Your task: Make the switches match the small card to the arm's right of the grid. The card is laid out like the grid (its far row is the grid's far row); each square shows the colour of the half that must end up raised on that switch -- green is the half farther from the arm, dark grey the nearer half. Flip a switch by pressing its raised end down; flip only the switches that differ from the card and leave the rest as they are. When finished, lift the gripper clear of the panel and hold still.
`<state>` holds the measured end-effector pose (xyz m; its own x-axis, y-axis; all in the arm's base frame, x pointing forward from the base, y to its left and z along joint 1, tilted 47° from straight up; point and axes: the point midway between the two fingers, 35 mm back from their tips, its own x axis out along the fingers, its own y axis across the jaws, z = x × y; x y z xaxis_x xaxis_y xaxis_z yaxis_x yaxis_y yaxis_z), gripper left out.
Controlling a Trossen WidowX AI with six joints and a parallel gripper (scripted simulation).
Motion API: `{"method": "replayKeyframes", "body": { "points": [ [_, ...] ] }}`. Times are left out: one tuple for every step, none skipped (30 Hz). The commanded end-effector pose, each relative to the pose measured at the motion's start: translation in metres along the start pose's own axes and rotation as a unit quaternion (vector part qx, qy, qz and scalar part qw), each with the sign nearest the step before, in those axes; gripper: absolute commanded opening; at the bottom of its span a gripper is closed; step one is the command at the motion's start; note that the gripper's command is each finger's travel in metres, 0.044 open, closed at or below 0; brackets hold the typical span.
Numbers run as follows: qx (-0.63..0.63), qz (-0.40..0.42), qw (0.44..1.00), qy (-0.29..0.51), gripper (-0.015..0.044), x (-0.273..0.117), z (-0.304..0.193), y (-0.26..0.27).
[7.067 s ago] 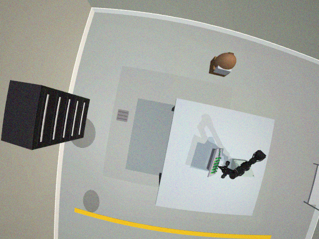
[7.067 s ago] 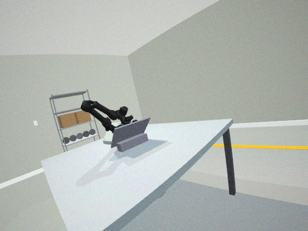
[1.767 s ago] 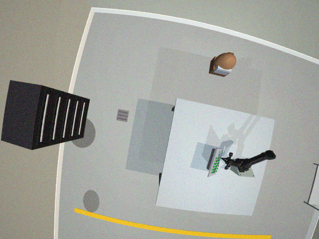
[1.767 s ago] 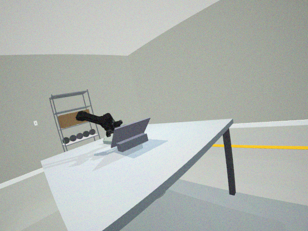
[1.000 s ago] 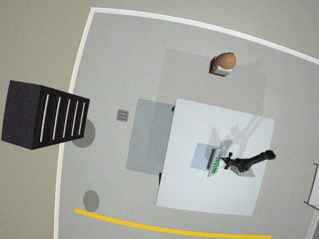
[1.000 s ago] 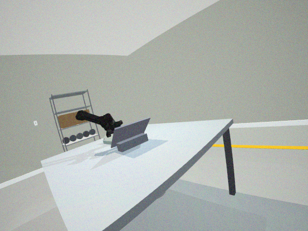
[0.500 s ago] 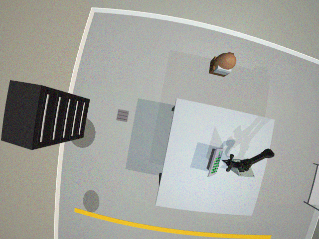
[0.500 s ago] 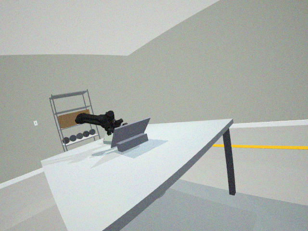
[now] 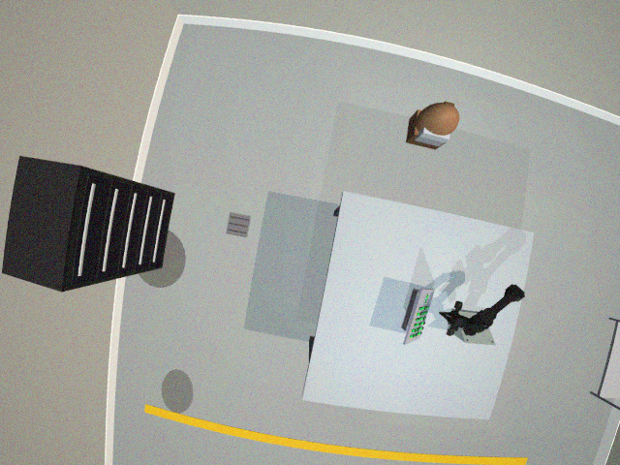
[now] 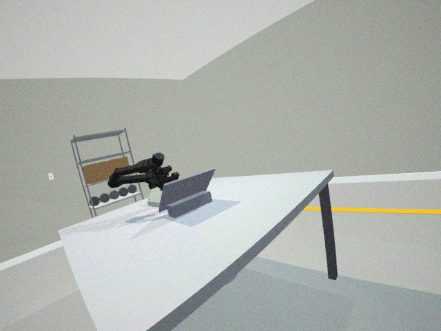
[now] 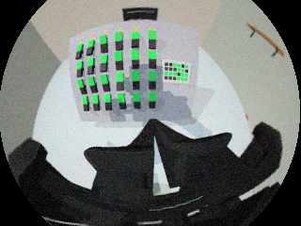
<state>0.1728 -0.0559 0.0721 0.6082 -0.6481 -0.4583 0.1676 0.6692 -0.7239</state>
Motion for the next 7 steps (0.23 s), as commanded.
{"method": "replayKeyframes", "body": {
  "points": [
    [0.008, -0.006, 1.0, -0.008, 0.0, -0.005, 0.003, -0.005],
    [0.008, -0.005, 1.0, -0.008, 0.0, -0.005, 0.004, -0.005],
    [0.006, -0.004, 1.0, -0.007, 0.0, -0.006, 0.005, -0.004],
    [0.004, -0.001, 1.0, -0.007, 0.0, -0.006, 0.008, -0.003],
    [0.0, 0.002, 1.0, -0.007, 0.0, -0.007, 0.011, -0.001],
    [-0.004, 0.007, 1.0, -0.007, 0.0, -0.008, 0.015, 0.002],
    [-0.008, 0.011, 1.0, -0.007, 0.0, -0.009, 0.018, 0.004]
  ]
}}
